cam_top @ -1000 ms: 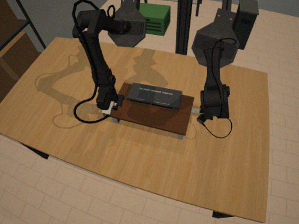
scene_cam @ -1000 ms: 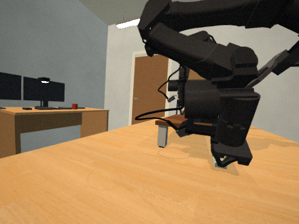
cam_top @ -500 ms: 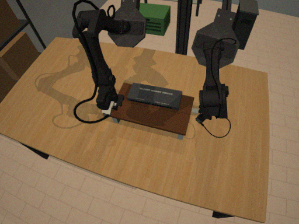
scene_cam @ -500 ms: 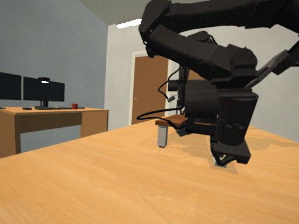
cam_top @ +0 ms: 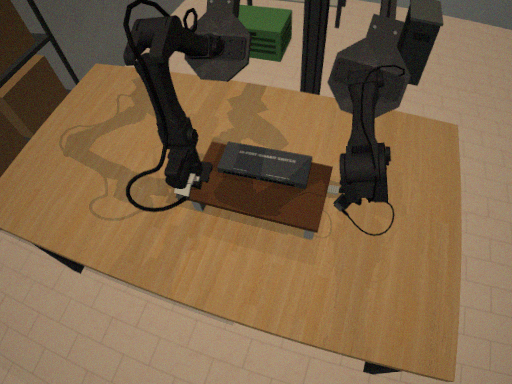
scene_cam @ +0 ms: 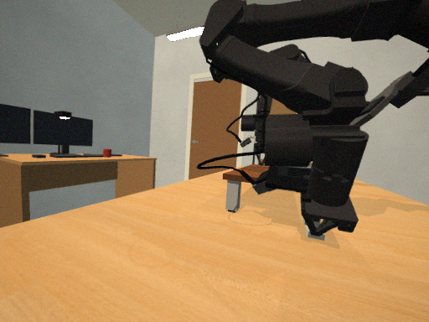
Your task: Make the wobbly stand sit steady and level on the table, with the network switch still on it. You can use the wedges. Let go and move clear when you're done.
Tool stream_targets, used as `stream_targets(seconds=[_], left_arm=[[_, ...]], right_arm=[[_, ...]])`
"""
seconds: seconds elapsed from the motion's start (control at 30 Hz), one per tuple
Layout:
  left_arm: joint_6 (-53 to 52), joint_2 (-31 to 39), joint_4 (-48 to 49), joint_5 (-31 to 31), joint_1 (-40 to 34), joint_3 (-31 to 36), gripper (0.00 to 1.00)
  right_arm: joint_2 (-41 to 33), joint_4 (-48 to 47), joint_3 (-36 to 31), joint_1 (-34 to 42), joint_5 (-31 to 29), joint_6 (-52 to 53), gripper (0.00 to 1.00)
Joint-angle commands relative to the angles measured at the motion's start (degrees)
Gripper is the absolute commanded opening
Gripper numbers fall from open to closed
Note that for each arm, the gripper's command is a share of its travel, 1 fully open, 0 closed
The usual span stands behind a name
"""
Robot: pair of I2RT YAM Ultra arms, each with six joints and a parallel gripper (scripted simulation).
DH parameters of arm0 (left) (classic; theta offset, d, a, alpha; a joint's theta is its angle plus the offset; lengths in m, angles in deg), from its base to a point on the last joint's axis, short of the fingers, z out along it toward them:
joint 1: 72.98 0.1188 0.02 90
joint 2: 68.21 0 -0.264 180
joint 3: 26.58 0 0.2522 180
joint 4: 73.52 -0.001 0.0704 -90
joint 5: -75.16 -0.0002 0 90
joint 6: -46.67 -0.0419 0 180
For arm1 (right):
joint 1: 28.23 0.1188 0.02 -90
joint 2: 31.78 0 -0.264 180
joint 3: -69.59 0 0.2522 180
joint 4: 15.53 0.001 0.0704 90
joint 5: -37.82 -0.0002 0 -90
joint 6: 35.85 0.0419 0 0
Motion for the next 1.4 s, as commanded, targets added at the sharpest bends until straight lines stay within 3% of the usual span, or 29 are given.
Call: stream_targets(seconds=[0.0,0.17,0.67,0.77,0.83,1.03,1.07,1.37], left_arm=[[-1.24,1.71,-0.94,-1.76,0.9,2.58,0.0],[-1.06,1.03,-0.91,-1.6,0.98,3.23,0.0],[-7.17,15.31,-9.25,-5.49,5.71,13.13,0.0],[-6.65,14.58,-8.51,-4.77,5.6,9.13,0.0],[-6.53,12.8,-8.25,-4.75,5.17,11.55,0.0],[-6.55,12.72,-8.4,-4.73,5.15,10.57,0.0],[-6.55,13.8,-8.4,-4.72,5.11,10.5,0.0],[-6.57,13.73,-8.25,-4.72,5.14,9.8,0.0]], right_arm=[[1.44,-1.78,0.82,-0.58,0.18,-0.39,0.0],[1.44,-1.78,0.82,-0.58,0.18,-0.39,0.0],[1.44,-1.78,0.82,-0.58,0.18,-0.39,0.0],[1.44,-1.78,0.82,-0.58,0.18,-0.39,0.0],[1.44,-1.78,0.82,-0.58,0.18,-0.39,0.0],[1.44,-1.78,0.82,-0.58,0.18,-0.39,0.0],[-2.05,-0.72,-0.34,0.03,-0.08,-0.06,0.0],[-7.65,5.47,-1.73,1.16,-0.87,0.67,0.0]])
